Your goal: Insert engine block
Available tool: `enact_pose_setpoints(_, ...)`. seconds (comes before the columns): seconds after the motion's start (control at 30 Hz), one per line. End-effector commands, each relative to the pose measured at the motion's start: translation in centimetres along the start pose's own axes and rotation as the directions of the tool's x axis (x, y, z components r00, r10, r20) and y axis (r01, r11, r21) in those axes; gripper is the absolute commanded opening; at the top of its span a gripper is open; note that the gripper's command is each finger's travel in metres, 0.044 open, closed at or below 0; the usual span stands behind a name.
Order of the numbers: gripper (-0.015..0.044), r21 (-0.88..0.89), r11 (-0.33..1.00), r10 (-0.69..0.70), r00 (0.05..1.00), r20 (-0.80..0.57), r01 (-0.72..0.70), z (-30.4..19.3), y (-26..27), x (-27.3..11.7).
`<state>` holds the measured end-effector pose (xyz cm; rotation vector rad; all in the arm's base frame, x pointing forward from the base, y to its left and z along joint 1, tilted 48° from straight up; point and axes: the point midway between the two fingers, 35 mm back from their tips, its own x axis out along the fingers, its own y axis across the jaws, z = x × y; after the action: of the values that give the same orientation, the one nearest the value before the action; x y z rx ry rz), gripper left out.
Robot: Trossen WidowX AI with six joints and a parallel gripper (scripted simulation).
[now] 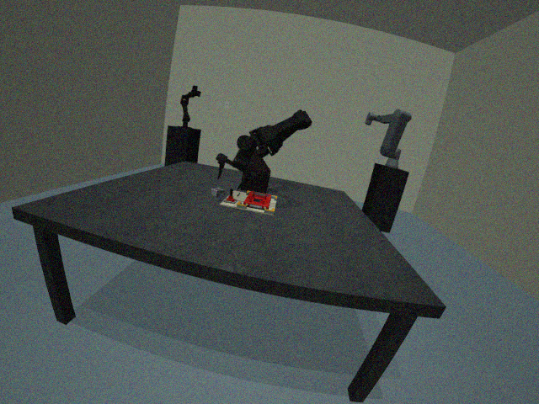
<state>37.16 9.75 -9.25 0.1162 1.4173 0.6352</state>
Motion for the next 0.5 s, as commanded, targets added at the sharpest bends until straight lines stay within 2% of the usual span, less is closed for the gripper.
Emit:
enact_pose_setpoints(0.0,0.044,0.13,0.99,0.055,0.998,-0.042,-0.049,-2.1,-1.6,0.3)
enact_pose_setpoints(0.47,0.044,0.53,0.828,0.259,0.963,-0.076,-0.181,-8.3,-5.3,0.3)
